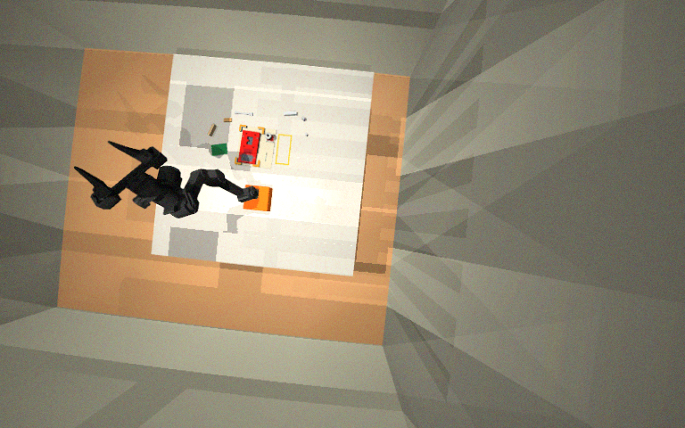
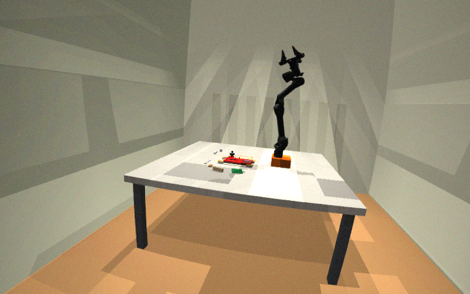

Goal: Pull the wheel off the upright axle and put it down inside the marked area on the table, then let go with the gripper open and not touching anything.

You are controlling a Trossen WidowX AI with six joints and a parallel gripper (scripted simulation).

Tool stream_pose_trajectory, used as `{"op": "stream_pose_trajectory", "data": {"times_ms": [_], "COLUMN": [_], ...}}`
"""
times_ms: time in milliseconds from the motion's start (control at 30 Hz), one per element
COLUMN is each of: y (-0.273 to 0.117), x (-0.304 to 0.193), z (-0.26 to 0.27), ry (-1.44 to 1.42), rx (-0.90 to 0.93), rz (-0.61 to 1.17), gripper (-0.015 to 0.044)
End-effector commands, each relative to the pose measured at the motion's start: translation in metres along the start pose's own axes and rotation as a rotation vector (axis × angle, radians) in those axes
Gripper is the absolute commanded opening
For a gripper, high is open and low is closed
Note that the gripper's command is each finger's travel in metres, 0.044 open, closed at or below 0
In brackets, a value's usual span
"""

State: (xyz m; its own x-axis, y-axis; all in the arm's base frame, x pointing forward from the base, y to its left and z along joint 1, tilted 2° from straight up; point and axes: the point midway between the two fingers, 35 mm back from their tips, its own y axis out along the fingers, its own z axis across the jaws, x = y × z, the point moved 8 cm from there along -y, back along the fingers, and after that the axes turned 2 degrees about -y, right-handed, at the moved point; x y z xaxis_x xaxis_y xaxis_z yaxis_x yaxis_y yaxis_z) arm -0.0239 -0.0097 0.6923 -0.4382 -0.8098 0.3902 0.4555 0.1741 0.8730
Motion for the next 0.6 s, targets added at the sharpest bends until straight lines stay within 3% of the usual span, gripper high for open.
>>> {"op": "stream_pose_trajectory", "data": {"times_ms": [0,100,567], "y": [0.0,-0.005,-0.042], "x": [0.001,0.012,0.084], "z": [0.0,0.006,0.015], "ry": [0.005,0.082,0.55], "rx": [0.004,0.055,0.338], "rz": [-0.002,-0.037,-0.222], "gripper": [0.0374,0.03,0.03]}}
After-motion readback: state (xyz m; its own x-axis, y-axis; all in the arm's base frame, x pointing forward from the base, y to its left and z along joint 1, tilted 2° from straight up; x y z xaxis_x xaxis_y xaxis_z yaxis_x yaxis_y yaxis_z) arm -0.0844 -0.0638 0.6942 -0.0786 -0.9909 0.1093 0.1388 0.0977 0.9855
